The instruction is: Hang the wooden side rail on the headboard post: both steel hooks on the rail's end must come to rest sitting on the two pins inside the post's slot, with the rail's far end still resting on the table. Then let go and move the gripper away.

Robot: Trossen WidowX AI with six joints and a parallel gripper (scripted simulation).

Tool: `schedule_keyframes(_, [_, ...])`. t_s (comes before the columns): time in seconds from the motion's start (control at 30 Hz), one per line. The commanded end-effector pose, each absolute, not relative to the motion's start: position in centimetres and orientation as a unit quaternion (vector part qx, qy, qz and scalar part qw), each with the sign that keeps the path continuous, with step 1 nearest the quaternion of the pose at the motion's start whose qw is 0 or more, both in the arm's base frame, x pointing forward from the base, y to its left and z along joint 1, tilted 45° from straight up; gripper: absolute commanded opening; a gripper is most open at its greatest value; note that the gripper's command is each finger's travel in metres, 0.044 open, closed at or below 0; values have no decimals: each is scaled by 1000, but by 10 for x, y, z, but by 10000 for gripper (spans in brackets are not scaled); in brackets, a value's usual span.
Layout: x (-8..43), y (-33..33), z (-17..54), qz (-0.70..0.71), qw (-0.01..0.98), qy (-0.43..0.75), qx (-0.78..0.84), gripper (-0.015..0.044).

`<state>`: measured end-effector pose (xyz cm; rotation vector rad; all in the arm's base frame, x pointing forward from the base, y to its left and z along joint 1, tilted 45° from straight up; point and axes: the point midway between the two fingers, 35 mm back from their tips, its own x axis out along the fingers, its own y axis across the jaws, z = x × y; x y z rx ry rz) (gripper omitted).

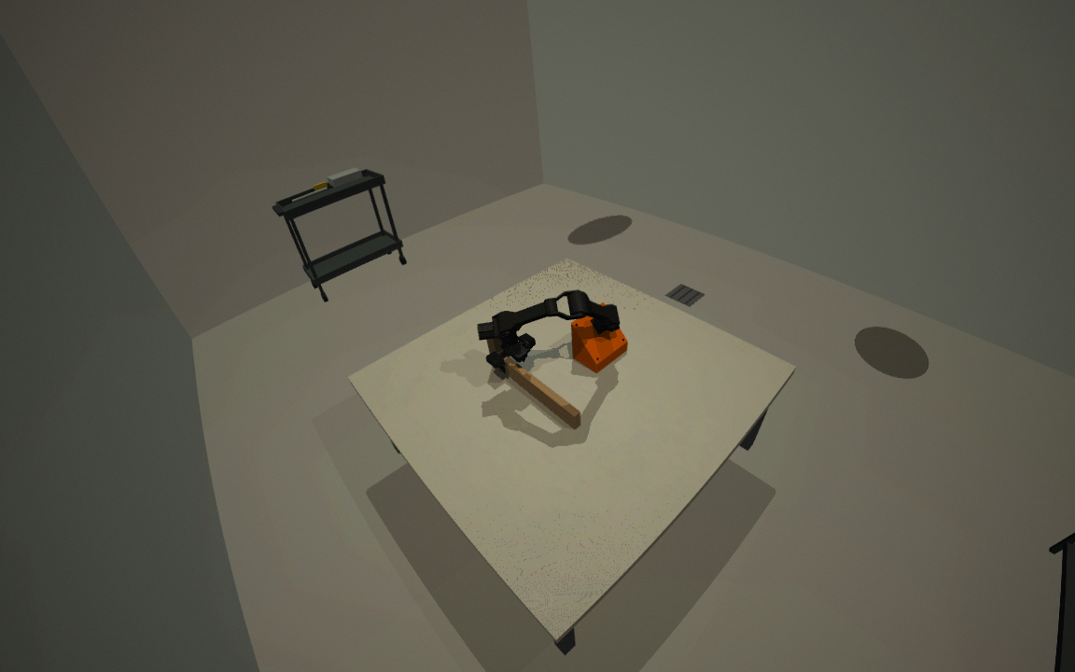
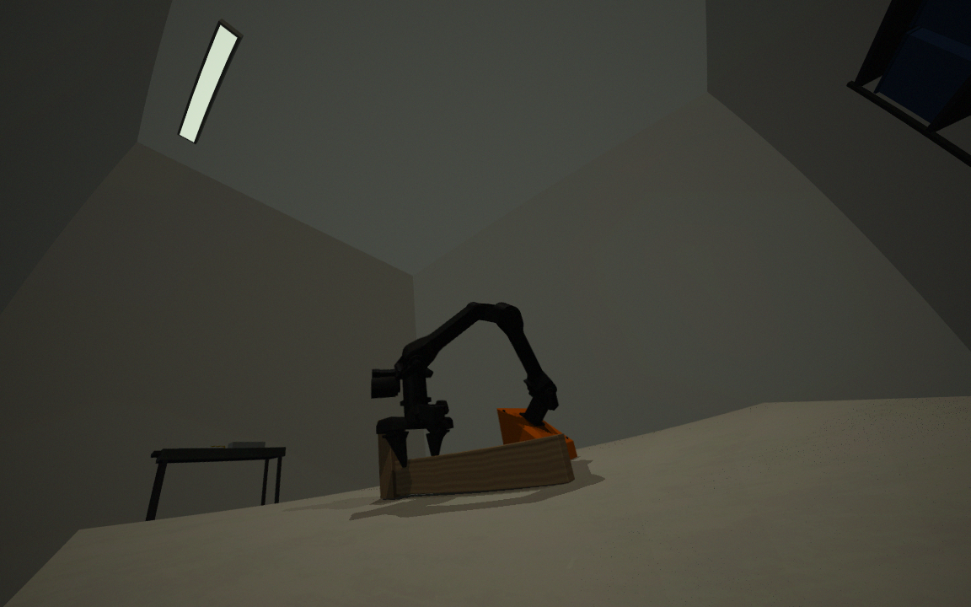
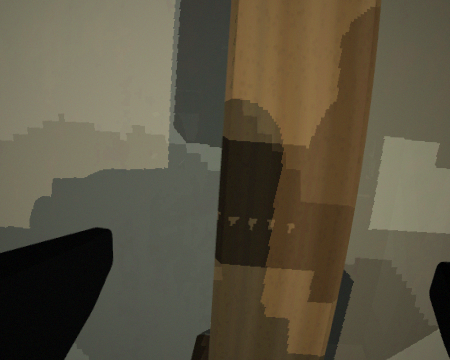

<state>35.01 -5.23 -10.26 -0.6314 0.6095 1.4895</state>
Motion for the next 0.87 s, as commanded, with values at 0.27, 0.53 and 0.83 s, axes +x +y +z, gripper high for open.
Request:
schedule_keyframes(0.27, [350, -34, -77, 657, 646, 267, -281, 440])
schedule_keyframes(0.53, [353, -36, -78, 657, 645, 265, -286, 440])
schedule_keyframes(0.83, [353, -36, -78, 657, 645, 265, -286, 440])
